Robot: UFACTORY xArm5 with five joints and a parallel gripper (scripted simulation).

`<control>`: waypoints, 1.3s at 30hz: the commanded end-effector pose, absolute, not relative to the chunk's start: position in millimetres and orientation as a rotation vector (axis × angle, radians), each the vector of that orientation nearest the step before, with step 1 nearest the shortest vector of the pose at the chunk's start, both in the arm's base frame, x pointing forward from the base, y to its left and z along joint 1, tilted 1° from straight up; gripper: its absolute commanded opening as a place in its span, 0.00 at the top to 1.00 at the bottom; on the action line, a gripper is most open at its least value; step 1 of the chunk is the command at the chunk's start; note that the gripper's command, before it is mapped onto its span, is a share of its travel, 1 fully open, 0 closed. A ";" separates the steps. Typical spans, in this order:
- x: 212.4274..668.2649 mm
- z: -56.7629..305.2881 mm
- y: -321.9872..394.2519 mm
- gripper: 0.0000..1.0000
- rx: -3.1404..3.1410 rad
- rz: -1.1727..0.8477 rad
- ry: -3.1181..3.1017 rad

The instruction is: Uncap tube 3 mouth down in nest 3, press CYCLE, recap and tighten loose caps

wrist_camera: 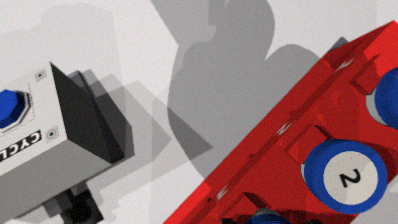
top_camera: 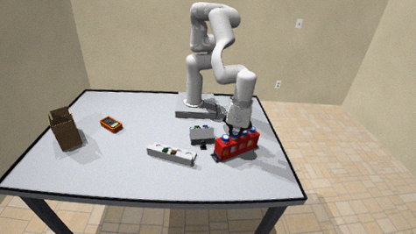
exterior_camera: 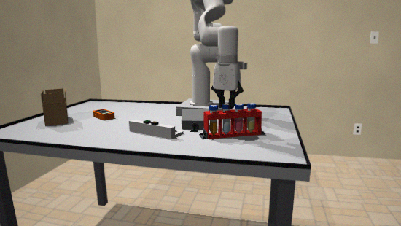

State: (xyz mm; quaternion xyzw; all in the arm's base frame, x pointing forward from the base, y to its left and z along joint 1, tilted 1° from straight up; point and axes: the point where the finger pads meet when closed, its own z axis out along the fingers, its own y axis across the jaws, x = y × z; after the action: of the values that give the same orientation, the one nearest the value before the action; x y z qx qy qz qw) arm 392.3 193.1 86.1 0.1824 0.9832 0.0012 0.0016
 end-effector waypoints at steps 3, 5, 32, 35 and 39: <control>393.6 87.6 193.7 1.00 0.521 0.022 3.099; 393.6 87.6 193.7 0.54 0.521 0.022 3.099; 393.6 87.7 193.7 0.54 1.819 0.018 2.569; 393.6 87.7 193.7 0.54 1.951 0.018 2.472; 393.6 87.7 193.7 0.54 2.005 0.018 2.429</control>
State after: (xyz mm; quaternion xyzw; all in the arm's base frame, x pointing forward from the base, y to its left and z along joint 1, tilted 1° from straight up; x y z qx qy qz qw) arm 392.1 192.9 86.1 0.6013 0.7990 0.0002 0.0001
